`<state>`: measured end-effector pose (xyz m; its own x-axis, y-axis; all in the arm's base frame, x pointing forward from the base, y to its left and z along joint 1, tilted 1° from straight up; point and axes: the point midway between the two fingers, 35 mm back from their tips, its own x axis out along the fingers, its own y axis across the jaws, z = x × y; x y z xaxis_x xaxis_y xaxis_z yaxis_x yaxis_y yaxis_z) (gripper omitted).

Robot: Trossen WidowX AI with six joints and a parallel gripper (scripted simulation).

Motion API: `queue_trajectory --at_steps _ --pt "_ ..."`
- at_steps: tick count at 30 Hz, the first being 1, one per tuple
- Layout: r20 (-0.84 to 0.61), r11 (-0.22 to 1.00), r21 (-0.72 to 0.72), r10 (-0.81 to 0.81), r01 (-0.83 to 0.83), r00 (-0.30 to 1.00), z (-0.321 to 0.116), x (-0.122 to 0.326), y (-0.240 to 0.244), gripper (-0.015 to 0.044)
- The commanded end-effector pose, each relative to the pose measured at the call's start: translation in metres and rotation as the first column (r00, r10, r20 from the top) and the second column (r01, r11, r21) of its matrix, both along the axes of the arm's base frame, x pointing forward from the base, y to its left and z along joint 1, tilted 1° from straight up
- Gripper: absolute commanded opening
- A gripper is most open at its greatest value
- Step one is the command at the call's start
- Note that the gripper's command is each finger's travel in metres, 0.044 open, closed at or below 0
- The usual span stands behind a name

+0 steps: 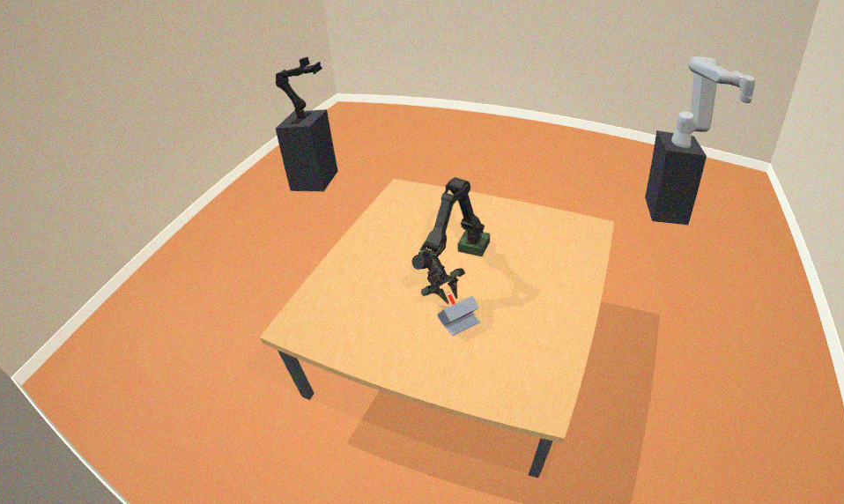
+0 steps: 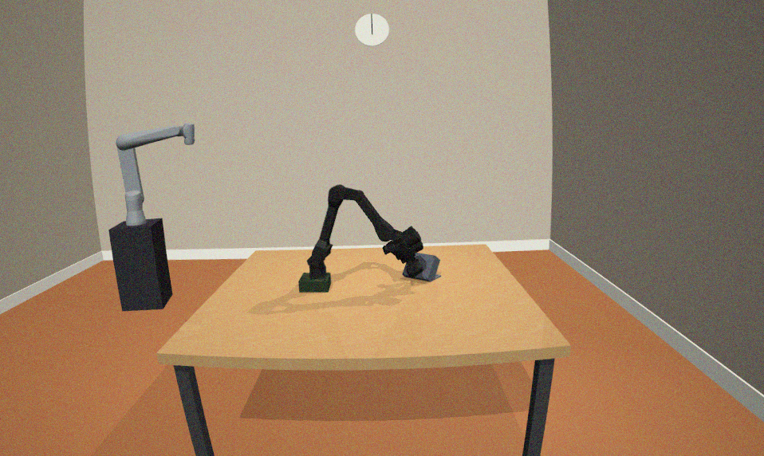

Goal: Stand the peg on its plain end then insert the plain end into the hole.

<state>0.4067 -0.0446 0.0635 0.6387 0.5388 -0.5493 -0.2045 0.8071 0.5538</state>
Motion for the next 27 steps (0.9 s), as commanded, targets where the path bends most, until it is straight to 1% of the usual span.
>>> queue_trajectory --at_steps 1,7,27 --pt "0.000 1.000 -0.001 0.000 0.000 1.000 0.000 0.000 0.000 0.0289" --pt "-0.001 1.000 -0.003 0.000 0.000 1.000 0.002 -0.003 -0.003 0.0440" --pt "-0.009 1.000 -0.012 -0.003 0.003 1.000 0.021 -0.026 -0.029 0.0440"
